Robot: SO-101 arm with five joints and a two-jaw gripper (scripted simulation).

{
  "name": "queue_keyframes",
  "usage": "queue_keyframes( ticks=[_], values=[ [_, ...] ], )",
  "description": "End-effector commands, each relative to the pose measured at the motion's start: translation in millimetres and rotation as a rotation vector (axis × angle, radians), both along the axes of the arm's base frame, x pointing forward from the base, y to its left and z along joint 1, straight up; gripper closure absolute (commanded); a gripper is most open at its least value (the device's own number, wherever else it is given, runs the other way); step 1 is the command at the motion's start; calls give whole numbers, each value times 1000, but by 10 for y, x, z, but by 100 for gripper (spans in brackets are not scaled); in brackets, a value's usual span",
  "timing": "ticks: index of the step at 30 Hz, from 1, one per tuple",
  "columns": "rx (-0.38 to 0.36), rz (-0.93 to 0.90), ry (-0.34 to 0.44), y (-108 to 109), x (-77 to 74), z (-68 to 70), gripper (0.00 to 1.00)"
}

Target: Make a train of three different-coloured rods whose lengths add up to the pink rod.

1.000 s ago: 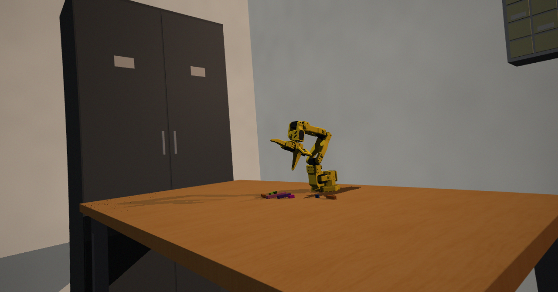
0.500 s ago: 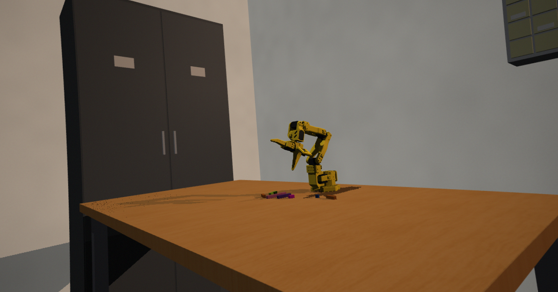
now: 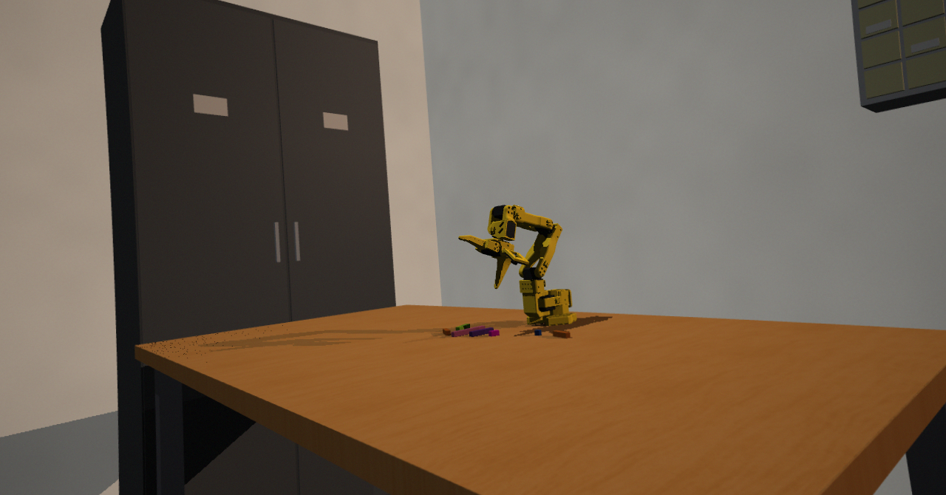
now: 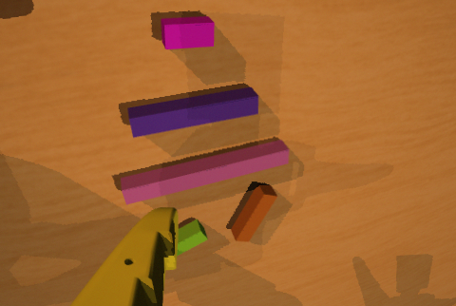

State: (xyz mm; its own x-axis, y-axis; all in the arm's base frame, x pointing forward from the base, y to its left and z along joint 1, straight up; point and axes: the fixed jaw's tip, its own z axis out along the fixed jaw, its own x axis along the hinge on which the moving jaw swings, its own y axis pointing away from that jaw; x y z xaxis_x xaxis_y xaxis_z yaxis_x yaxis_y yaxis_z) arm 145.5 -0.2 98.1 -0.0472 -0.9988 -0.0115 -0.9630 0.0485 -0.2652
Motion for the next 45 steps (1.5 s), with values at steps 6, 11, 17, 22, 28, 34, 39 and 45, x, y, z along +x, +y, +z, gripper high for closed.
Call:
queue_keyframes(
  ticks=[6,11,17,22,28,34,39,45],
  values=[
    [2,-49,-68,-63,67,105,0],
    [-1,-125,-69,-179,57,105,0],
    [-3,-199,-69,-291,40,105,0],
    [-6,-276,-68,-404,13,105,0],
    [-7,-311,-68,-456,-2,105,0],
    [-7,-312,-68,-457,-3,105,0],
    [-7,-312,-68,-457,-3,105,0],
    [-7,-312,-68,-457,-3,105,0]
  ],
)
